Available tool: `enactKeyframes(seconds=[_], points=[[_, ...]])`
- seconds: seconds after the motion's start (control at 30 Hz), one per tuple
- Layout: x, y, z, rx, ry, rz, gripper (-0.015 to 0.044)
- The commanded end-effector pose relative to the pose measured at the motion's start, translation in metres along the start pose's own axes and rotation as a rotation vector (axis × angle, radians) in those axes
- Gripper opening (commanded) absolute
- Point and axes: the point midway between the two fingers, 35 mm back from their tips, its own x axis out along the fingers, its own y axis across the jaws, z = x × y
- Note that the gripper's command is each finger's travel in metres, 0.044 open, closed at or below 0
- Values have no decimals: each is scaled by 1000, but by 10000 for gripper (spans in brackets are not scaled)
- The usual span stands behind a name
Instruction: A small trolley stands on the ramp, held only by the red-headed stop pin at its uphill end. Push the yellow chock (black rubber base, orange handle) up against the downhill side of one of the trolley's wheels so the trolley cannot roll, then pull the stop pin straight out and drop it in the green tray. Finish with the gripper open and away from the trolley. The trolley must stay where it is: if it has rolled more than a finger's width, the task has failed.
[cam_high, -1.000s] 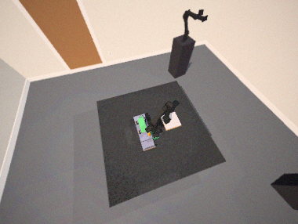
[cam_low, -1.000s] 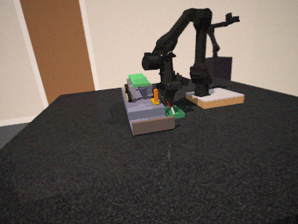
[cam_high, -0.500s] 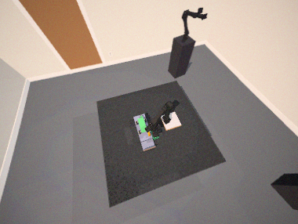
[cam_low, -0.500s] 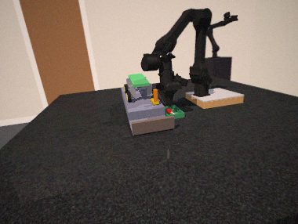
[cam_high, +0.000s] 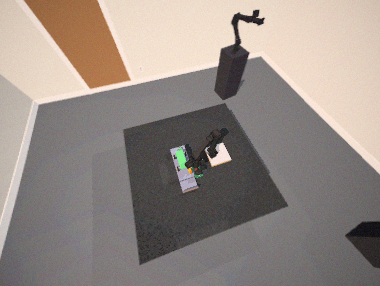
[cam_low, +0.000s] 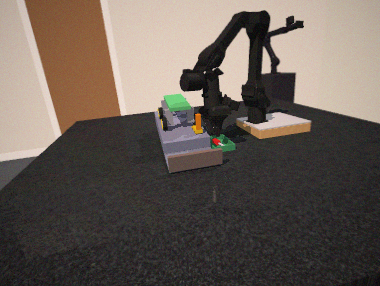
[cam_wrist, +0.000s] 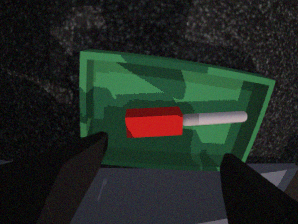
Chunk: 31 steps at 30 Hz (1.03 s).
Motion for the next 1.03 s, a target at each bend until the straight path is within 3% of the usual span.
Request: enactKeyframes(seconds=[0.0,0.17,0.3,1.0], points=[[0,0,0,0,0,0,340],[-17,-2,2,-2,-5,-2,340],[-26,-3,4,-2,-6,-3,440],[-80,-11,7,-2,-7,-3,440]])
